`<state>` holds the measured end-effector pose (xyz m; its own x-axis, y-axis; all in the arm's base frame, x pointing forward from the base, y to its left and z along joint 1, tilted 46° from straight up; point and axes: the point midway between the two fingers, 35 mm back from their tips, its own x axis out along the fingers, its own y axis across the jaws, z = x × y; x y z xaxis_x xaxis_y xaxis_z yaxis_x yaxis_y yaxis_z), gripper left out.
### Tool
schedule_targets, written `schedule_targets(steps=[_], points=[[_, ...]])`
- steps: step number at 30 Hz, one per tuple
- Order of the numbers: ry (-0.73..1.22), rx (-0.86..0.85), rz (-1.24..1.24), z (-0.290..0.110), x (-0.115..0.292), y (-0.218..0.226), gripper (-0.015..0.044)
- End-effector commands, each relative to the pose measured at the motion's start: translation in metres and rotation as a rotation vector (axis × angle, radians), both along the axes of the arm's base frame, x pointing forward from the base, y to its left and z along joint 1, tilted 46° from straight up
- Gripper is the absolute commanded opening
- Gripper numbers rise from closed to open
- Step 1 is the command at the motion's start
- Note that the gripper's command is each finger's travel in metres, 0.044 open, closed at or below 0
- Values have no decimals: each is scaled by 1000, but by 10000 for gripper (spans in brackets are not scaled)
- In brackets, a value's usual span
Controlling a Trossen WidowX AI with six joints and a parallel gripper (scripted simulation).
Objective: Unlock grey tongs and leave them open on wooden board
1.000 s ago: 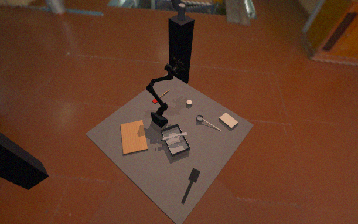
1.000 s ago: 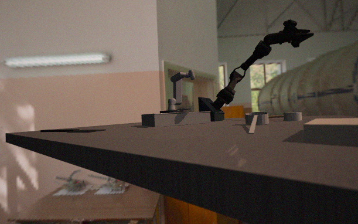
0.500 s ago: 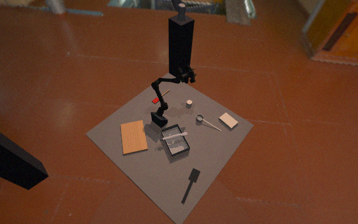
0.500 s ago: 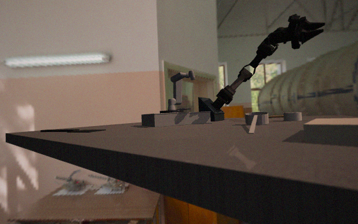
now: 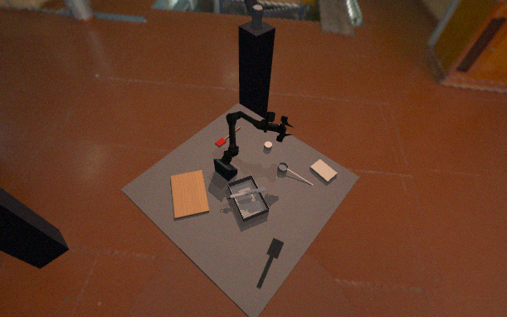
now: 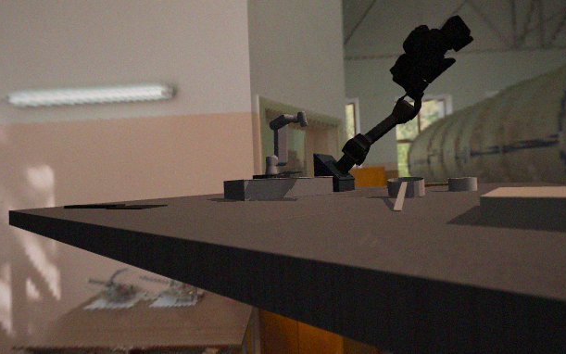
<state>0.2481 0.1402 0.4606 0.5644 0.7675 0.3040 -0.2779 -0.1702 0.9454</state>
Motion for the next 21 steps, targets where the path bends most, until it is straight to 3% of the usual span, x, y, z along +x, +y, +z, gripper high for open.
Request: schedule_targets(steps=[1,11,21], points=[[186,-33,-97,-53,52,-18,260],[637,-57,-309,-190,127,-86,260],[1143,-3,-473,-341,125,-165,260]])
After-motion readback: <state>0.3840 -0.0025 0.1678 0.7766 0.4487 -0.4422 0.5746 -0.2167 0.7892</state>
